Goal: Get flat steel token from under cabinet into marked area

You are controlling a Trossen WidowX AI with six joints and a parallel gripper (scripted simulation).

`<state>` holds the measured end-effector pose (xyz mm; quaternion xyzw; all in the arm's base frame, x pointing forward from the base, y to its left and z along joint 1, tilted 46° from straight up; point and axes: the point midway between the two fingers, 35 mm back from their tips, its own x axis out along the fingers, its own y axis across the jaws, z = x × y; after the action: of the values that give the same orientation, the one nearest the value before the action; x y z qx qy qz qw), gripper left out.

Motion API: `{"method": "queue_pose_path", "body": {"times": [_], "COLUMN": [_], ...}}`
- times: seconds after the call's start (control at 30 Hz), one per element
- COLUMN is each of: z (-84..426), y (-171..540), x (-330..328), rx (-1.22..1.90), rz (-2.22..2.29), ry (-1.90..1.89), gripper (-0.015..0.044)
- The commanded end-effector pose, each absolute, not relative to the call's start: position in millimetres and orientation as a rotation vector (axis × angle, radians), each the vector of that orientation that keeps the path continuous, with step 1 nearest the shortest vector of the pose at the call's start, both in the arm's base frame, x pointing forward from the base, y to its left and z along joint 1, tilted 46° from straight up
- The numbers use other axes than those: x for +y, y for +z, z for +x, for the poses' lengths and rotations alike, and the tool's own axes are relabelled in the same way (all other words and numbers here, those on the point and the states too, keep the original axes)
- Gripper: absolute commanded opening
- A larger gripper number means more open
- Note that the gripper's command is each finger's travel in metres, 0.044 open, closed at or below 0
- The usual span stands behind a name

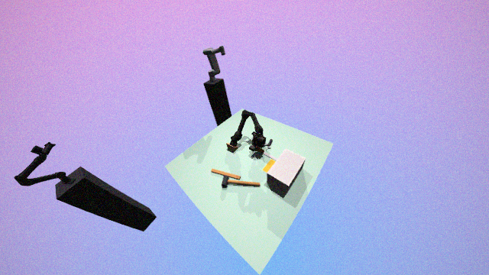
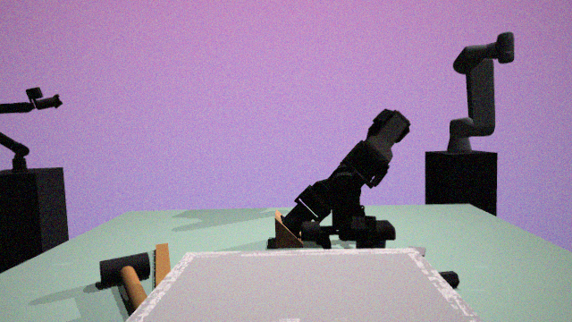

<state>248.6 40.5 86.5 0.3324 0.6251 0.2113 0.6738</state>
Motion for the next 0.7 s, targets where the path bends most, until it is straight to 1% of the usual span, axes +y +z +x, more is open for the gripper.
{"method": "queue_pose_path", "body": {"times": [0.0, 0.17, 0.67], "z": [247.5, 247.5, 249.0], "y": [85.7, 85.7, 85.7], "x": [44.9, 44.9, 40.4], "rx": [1.410, 1.410, 1.402], "rz": [0.751, 0.751, 0.749], "ry": [0.481, 0.481, 0.472], "gripper": [0.0270, 0.0270, 0.0169]}}
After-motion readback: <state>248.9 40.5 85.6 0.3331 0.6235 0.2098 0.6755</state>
